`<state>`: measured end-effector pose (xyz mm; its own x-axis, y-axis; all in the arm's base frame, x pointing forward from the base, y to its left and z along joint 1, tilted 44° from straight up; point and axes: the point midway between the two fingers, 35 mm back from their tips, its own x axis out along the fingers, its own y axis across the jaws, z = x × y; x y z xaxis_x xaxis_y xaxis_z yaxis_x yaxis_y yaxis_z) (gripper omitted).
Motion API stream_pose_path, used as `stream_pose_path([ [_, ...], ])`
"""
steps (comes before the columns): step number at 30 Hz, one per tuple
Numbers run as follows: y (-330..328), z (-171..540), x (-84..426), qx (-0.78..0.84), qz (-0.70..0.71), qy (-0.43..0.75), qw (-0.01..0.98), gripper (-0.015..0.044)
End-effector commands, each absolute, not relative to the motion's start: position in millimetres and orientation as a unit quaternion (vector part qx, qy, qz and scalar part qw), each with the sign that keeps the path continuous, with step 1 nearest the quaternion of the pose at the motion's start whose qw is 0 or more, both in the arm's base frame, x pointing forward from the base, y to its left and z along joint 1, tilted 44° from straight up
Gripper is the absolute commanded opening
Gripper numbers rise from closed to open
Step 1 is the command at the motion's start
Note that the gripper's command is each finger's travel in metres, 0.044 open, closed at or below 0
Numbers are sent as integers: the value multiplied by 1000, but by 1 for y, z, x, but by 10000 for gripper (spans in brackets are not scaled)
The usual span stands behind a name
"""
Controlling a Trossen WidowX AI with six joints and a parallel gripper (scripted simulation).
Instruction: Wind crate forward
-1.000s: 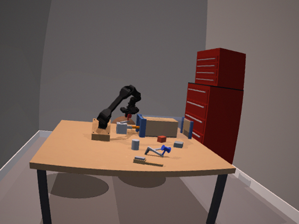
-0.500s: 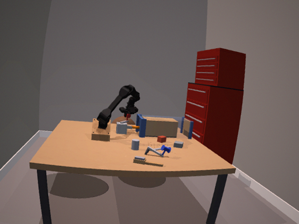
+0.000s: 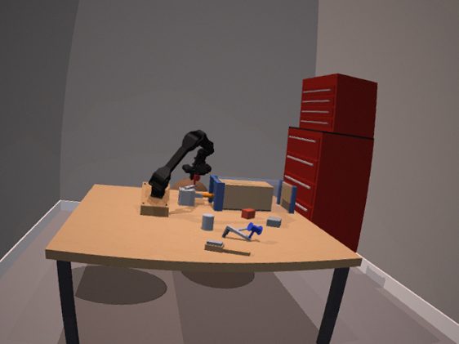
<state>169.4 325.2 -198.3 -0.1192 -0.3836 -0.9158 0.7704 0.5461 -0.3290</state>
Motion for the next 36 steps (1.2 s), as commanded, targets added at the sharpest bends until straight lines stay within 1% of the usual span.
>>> stream_pose_path([
  [1, 329, -201, 144, 146, -448, 617, 631, 0],
  [36, 329, -202, 135, 146, -448, 617, 631, 0],
])
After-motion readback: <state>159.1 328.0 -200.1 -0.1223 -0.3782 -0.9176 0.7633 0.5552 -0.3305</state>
